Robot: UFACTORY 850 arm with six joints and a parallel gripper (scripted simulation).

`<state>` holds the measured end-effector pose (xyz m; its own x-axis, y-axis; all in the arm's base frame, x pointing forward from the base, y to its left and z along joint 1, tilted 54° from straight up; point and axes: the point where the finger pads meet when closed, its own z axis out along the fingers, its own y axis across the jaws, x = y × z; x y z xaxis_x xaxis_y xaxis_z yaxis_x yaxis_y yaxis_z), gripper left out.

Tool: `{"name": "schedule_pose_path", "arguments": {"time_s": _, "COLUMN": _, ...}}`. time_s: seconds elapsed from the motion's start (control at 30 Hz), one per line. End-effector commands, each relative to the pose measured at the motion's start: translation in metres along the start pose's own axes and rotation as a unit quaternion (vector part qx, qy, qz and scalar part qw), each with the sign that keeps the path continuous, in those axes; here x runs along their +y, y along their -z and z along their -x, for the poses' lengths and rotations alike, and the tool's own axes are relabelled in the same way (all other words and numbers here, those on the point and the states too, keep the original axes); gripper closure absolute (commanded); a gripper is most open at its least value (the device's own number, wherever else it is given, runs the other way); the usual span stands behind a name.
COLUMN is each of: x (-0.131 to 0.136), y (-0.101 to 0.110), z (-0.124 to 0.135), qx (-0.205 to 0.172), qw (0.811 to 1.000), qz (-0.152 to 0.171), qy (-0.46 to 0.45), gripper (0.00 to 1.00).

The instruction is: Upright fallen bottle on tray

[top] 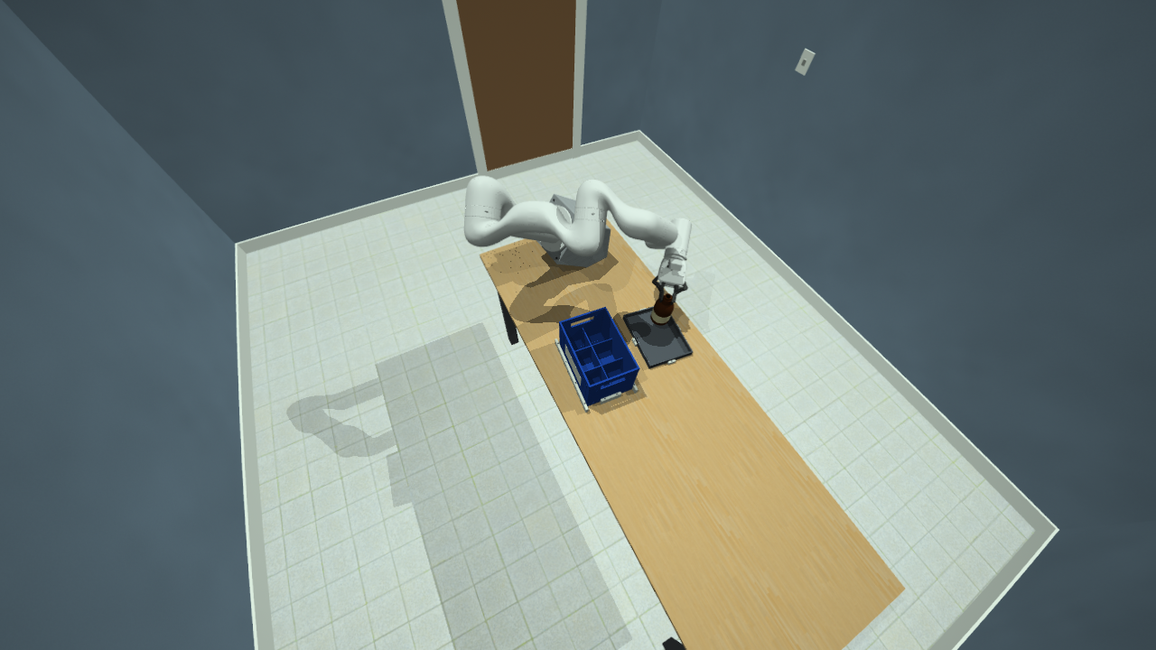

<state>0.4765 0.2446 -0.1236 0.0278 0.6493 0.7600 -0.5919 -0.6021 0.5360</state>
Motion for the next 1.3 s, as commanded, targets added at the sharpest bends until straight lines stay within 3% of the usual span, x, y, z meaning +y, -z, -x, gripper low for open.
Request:
{"name": "schedule_pose_path", "arguments": {"time_s": 0.0, "x": 0.000, "y": -0.001, "z": 0.002, "qx": 0.000, "qw": 1.000, "qz": 0.000, "qy": -0.001, "gripper": 1.00}}
{"name": "schedule_pose_path", "arguments": {"time_s": 1.27, "x": 0.000, "y": -0.014, "z": 0.037, "qx": 0.000, "qw": 1.000, "qz": 0.000, "qy": -0.001, "gripper": 1.00}}
